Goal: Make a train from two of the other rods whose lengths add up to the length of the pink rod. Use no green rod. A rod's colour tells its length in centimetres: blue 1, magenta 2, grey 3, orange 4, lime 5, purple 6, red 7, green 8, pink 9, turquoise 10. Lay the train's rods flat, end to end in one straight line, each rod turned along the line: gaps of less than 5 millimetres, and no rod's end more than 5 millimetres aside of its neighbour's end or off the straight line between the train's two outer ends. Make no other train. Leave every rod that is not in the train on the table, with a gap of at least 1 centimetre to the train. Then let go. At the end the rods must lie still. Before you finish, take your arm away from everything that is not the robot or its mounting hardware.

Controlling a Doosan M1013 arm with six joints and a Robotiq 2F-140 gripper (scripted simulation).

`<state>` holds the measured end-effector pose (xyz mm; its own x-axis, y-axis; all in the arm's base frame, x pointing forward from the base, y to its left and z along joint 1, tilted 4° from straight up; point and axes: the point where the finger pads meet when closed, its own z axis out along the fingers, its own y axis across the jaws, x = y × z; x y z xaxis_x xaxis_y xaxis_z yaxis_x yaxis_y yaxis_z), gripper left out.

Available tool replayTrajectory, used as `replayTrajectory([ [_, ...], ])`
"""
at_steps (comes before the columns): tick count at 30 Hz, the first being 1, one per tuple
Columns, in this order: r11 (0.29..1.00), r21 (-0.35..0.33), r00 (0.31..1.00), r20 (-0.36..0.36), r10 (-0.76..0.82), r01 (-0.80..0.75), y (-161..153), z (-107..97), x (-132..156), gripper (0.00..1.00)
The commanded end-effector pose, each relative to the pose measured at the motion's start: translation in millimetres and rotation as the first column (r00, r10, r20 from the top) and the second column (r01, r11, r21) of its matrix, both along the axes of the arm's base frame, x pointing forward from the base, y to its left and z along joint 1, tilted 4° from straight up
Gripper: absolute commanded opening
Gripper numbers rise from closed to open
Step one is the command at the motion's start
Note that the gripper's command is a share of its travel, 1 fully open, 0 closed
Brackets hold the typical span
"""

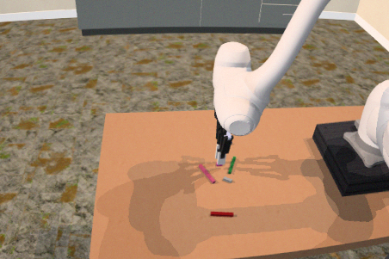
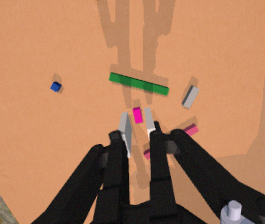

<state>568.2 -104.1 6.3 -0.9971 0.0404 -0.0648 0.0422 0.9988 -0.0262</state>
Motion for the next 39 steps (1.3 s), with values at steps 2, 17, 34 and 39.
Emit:
replayTrajectory([
  [2,1.000,0.003,1.000,-0.002,-0.002,0.002,-0.5,-3.9,-1.2,0.15],
  [17,1.000,0.003,1.000,-0.002,-0.002,0.002,-0.8,-16.5,-0.4,0.15],
  [34,1.000,0.003,1.000,-0.002,-0.002,0.002,-0.9,-19.3,-0.2,0.15],
  [39,1.000,0.003,1.000,-0.002,-0.002,0.002,-0.9,-19.3,-0.2,0.15],
])
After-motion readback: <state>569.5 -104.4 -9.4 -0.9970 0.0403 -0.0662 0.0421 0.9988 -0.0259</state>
